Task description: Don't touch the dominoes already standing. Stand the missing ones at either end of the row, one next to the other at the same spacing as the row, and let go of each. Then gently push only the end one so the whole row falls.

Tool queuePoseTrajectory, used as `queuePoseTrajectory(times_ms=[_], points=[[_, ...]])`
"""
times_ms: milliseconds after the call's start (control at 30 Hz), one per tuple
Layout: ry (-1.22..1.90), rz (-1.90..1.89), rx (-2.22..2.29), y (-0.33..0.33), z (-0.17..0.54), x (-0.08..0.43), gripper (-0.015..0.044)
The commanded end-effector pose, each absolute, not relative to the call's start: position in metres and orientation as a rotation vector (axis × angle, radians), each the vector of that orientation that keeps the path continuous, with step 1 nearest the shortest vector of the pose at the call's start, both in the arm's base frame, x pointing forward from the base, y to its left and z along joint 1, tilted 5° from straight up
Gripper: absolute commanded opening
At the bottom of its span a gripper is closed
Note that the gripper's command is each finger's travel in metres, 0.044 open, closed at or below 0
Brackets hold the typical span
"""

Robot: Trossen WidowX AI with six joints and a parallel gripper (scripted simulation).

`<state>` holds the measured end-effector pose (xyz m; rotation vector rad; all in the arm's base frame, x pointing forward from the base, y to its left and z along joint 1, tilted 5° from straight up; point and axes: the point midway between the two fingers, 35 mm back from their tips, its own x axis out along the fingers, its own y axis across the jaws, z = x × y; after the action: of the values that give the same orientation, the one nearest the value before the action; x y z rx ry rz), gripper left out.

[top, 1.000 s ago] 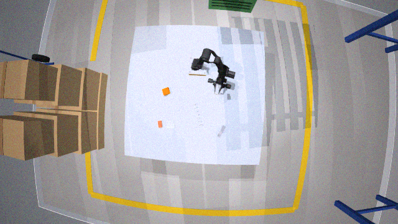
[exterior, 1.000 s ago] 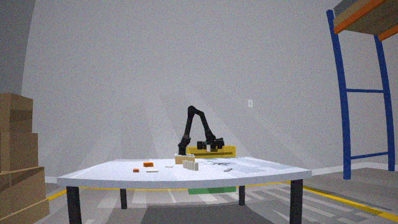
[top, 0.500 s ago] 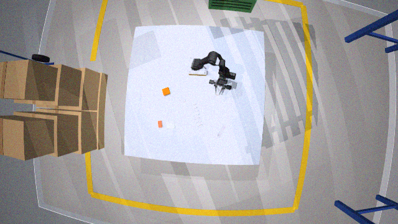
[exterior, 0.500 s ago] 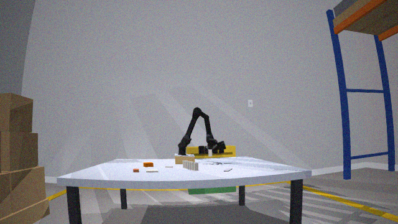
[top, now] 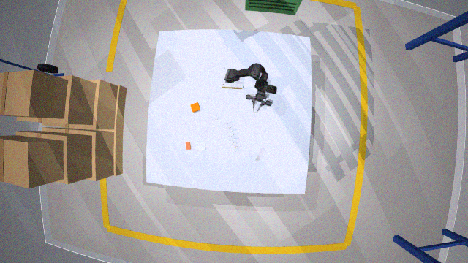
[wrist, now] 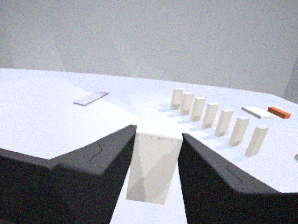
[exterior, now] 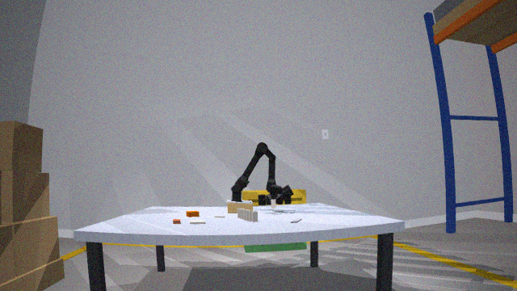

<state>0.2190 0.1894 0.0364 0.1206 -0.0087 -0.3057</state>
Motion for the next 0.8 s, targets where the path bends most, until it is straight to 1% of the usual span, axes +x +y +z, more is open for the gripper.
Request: queuePoseTrajectory(times_ms=[0, 767], points=[[-0.005, -0.305, 0.111, 0.186, 0.027, 0.22, 0.0107], [-0.008, -0.305, 0.117, 0.172, 0.003, 0.217, 0.0107]])
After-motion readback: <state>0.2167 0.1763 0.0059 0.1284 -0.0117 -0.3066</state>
